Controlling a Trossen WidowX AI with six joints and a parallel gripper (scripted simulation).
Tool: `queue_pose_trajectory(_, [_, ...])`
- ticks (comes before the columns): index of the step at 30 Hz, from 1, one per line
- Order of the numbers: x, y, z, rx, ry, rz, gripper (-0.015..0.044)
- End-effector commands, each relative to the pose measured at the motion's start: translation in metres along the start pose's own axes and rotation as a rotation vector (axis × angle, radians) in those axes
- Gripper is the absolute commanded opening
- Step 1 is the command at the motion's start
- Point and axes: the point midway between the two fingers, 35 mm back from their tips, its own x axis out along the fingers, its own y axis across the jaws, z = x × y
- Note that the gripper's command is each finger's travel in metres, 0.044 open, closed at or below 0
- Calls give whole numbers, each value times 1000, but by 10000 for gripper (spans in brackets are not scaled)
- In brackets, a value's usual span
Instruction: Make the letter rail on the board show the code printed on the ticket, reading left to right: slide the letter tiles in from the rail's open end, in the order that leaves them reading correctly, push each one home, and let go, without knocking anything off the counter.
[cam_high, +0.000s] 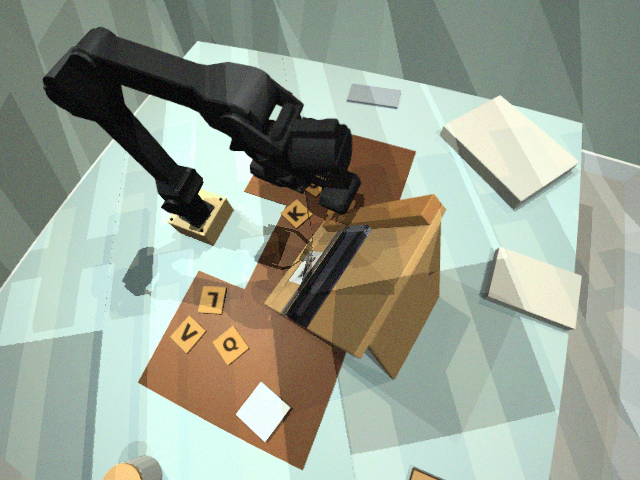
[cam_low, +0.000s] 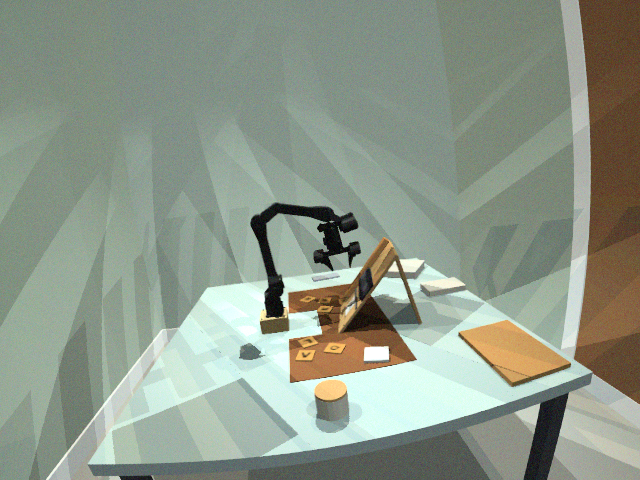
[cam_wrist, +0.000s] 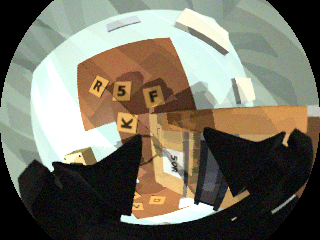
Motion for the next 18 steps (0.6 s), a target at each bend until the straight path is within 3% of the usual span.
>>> queue_pose_trajectory(1, [55, 29, 30, 70, 100, 91, 340])
queue_pose_trajectory(11, [133, 100, 70, 149, 295, 117, 340])
queue_pose_trajectory(18, [140, 110, 73, 155, 316, 111, 340])
